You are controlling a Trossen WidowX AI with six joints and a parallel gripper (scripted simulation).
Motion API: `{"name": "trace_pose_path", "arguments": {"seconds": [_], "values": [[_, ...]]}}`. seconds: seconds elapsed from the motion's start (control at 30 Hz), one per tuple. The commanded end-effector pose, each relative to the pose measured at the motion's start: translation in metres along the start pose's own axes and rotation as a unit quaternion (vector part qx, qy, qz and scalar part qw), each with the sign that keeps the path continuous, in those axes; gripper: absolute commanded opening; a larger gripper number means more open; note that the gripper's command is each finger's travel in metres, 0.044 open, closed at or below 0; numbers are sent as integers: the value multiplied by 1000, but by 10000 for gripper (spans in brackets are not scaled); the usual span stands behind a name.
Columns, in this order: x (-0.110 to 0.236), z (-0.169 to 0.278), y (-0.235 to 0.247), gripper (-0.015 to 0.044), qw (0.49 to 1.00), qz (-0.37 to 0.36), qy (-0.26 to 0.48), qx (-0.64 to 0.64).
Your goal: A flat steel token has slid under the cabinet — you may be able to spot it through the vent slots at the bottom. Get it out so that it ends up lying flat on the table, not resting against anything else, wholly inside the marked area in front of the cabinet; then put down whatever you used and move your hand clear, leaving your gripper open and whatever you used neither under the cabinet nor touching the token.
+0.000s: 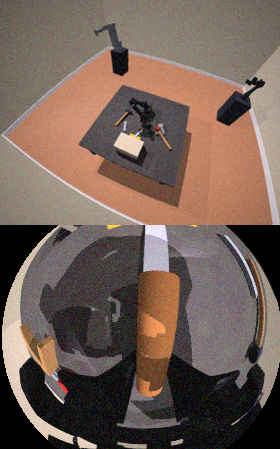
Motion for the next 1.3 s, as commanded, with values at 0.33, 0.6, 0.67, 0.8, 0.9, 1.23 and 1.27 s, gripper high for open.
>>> {"name": "trace_pose_path", "arguments": {"seconds": [0.33,0.6,0.67,0.8,0.9,1.23,1.27], "values": [[1,-1,0,0,998,0,0,-59],[1,-1,0,0,996,0,0,-91],[1,-1,0,0,995,0,0,-98],[2,-1,-2,0,995,0,1,-103],[2,-2,-3,0,994,0,1,-108],[2,-6,-10,0,993,0,1,-115],[2,-7,-11,0,993,0,1,-115]]}}
Point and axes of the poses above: the point midway between the two fingers, 35 mm back from their tips, its own x axis back along the fingers, its own y axis across the jaws, z = x × y, the point moved 8 cm from there along x, back along the fingers, and after that the axes turned 15 degrees about x, right-handed, at the moved point
